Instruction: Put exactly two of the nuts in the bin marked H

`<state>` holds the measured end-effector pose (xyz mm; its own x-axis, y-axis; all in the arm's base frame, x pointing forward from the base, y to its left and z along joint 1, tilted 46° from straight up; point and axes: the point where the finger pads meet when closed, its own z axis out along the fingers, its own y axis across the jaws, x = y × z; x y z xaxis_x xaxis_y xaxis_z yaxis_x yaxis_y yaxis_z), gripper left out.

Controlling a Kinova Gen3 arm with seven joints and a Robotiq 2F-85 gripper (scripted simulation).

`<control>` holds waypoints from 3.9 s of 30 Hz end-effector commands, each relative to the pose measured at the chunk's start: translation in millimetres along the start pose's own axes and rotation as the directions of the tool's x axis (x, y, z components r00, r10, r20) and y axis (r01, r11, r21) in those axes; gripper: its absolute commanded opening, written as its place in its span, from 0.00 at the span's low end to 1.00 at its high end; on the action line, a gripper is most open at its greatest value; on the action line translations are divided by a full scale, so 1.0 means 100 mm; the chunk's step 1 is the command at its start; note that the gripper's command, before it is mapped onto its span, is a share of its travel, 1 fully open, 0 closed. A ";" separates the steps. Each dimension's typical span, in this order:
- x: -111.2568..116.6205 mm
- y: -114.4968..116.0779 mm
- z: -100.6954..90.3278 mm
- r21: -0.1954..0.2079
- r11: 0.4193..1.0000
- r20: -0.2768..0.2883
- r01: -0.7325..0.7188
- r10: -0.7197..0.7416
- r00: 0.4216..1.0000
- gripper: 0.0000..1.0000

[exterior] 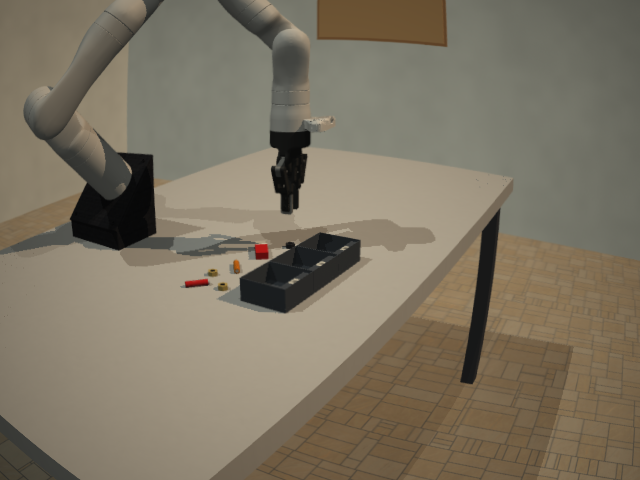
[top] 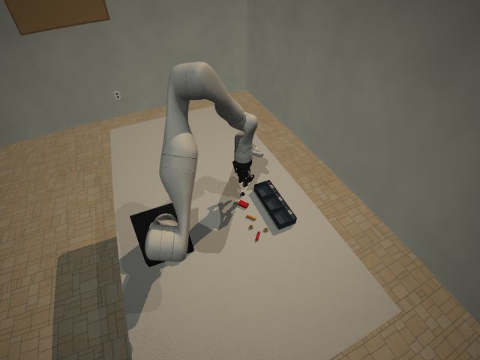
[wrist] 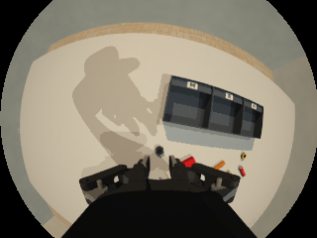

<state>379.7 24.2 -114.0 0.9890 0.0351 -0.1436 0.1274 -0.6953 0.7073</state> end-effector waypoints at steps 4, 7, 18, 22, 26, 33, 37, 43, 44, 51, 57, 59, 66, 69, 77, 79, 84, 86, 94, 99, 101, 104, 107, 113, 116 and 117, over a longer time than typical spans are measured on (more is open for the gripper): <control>0.01 0.00 -0.01 0.001 1.000 -0.002 0.000 0.000 1.000 0.31; 0.01 0.00 0.03 0.001 1.000 -0.002 0.000 0.000 1.000 0.31; -0.01 0.02 0.43 0.001 1.000 -0.002 0.000 0.000 1.000 0.31; -0.01 0.02 0.55 0.001 1.000 -0.002 0.000 0.000 1.000 0.31; -0.01 0.02 0.56 0.001 1.000 -0.002 0.000 0.000 1.000 0.31; 0.00 0.01 0.56 0.001 1.000 -0.002 0.000 0.000 1.000 0.31; 0.00 0.01 0.57 0.001 1.000 -0.002 0.000 0.000 1.000 0.31; 0.00 0.00 0.65 0.001 1.000 -0.002 0.000 0.000 1.000 0.31; 0.00 0.00 0.66 0.001 1.000 -0.002 0.000 0.000 1.000 0.31; 0.00 0.00 0.68 0.001 1.000 -0.002 0.000 0.000 1.000 0.31; 0.00 0.00 0.68 0.001 1.000 -0.002 0.000 0.000 1.000 0.31; 0.00 0.00 0.68 0.001 1.000 -0.002 0.000 0.000 1.000 0.31; 0.00 0.00 0.67 0.001 1.000 -0.002 0.000 0.000 1.000 0.11; 0.00 0.00 0.68 0.001 1.000 -0.002 0.000 0.000 1.000 0.11; 0.00 0.00 0.68 0.001 1.000 -0.002 0.000 0.000 1.000 0.11; 0.00 0.00 0.68 0.001 1.000 -0.002 0.000 0.000 1.000 0.11; 0.00 0.00 0.68 0.001 1.000 -0.002 0.000 0.000 1.000 0.11; 0.00 0.00 0.68 0.001 1.000 -0.002 0.000 0.000 1.000 0.11; 0.00 0.00 0.58 0.001 1.000 -0.002 0.000 0.000 1.000 0.11; 0.00 0.00 0.41 0.001 1.000 -0.002 0.000 0.000 1.000 0.11; 0.00 0.00 0.34 0.001 1.000 -0.002 0.000 0.000 1.000 0.11; 0.00 0.00 0.31 0.001 1.000 -0.002 0.000 0.000 1.000 0.11; 0.00 0.00 0.21 0.001 1.000 -0.002 0.000 0.000 1.000 0.11; 0.00 0.00 0.08 0.001 1.000 -0.002 0.000 0.000 1.000 0.11; 0.00 0.00 0.08 0.001 1.000 -0.002 0.000 0.000 1.000 0.11; 0.00 0.00 0.08 0.001 1.000 -0.002 0.000 0.000 1.000 0.11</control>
<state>378.5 16.4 -120.0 0.9889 0.0330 -0.1447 0.1268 -0.6943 0.7085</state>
